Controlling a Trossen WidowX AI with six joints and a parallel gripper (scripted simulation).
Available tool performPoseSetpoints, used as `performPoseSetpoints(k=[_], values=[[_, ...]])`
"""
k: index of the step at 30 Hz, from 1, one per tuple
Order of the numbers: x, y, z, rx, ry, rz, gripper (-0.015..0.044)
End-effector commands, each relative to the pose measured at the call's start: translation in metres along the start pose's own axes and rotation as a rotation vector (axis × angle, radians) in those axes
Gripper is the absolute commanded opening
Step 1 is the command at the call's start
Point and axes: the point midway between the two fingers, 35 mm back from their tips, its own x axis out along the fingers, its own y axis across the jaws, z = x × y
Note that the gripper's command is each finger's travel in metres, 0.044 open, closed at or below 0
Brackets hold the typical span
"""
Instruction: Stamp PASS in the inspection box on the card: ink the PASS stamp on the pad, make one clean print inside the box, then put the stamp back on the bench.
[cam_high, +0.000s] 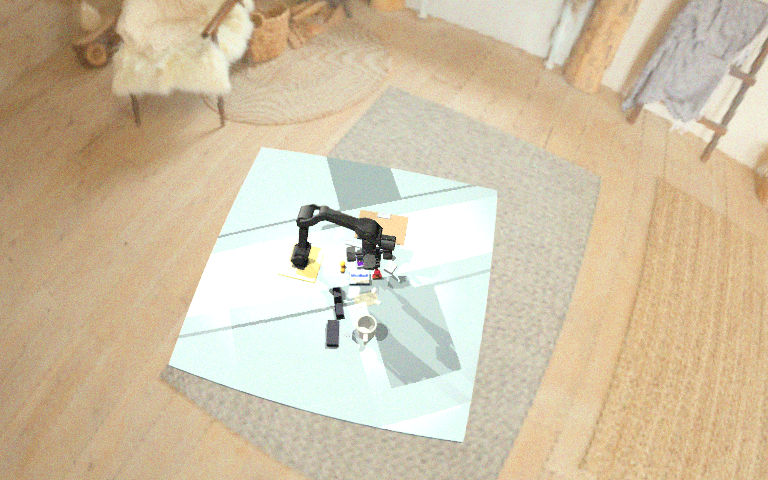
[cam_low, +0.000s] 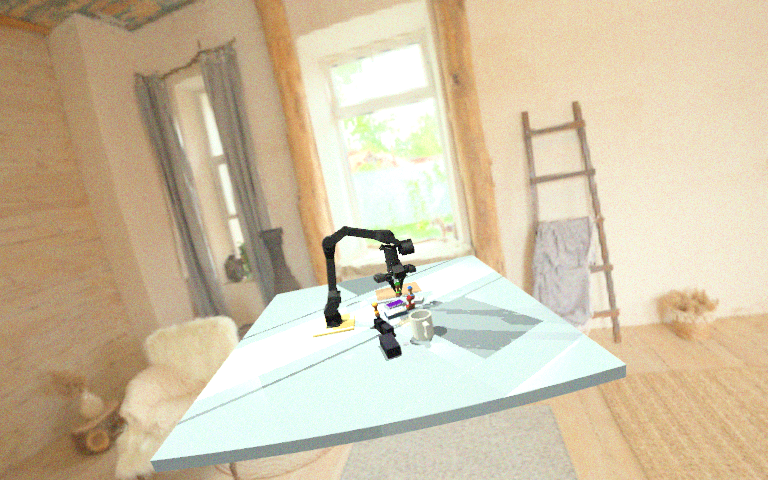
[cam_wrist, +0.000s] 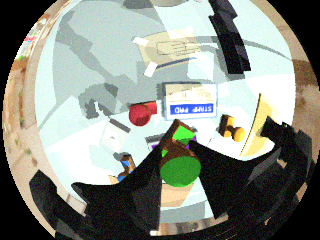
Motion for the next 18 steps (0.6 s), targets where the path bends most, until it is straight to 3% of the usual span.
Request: performPoseSetpoints(k=[1, 18], values=[[-0.001, 0.000, 0.015, 0.117, -0.002, 0.000, 0.0000], [-0.001, -0.013, 0.092, 0.706, -0.009, 0.001, 0.0000]])
